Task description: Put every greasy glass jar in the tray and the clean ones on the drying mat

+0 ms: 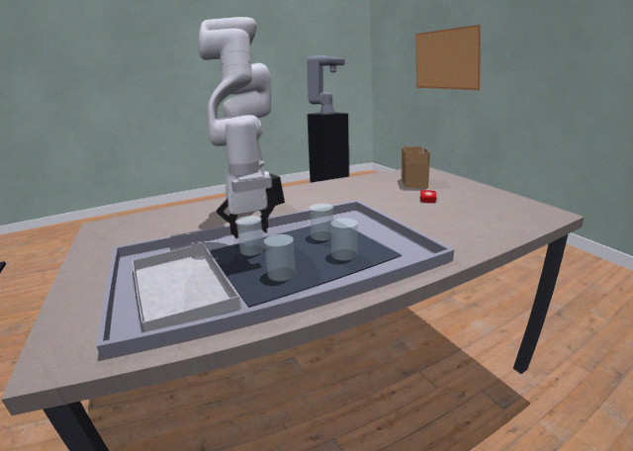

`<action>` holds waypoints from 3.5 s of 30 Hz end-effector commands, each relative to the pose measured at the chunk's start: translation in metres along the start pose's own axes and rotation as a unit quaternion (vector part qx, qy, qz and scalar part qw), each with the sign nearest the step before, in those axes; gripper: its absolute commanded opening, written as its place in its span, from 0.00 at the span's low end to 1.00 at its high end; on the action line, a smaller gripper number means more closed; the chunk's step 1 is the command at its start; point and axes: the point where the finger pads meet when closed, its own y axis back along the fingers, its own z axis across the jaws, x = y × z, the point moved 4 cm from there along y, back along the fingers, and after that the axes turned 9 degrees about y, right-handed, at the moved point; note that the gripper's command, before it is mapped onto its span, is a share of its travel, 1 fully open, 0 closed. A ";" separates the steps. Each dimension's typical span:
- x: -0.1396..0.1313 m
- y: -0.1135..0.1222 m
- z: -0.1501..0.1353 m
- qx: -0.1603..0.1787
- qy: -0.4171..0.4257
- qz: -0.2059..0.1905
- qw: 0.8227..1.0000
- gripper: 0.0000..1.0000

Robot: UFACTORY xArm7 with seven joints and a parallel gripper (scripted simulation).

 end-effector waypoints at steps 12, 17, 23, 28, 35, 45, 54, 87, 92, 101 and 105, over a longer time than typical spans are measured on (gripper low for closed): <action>0.002 0.001 0.000 -0.001 0.000 0.002 1.000 0.80; 0.002 0.001 0.000 -0.001 0.000 0.002 1.000 0.80; 0.002 0.001 0.000 -0.001 0.000 0.002 1.000 0.77; 0.002 0.001 0.000 -0.001 0.000 0.002 1.000 0.77; 0.002 0.001 0.000 -0.001 0.000 0.002 1.000 0.77; 0.002 0.001 0.000 -0.001 0.000 0.002 1.000 0.74; 0.002 0.001 0.000 -0.001 0.000 0.002 1.000 0.71; 0.002 0.001 0.000 -0.001 0.000 0.002 1.000 0.00; 0.002 0.001 0.000 -0.001 0.000 0.002 1.000 0.00; 0.001 0.004 0.000 -0.001 0.000 0.002 1.000 0.00; 0.001 0.015 0.000 -0.001 0.000 0.002 1.000 0.00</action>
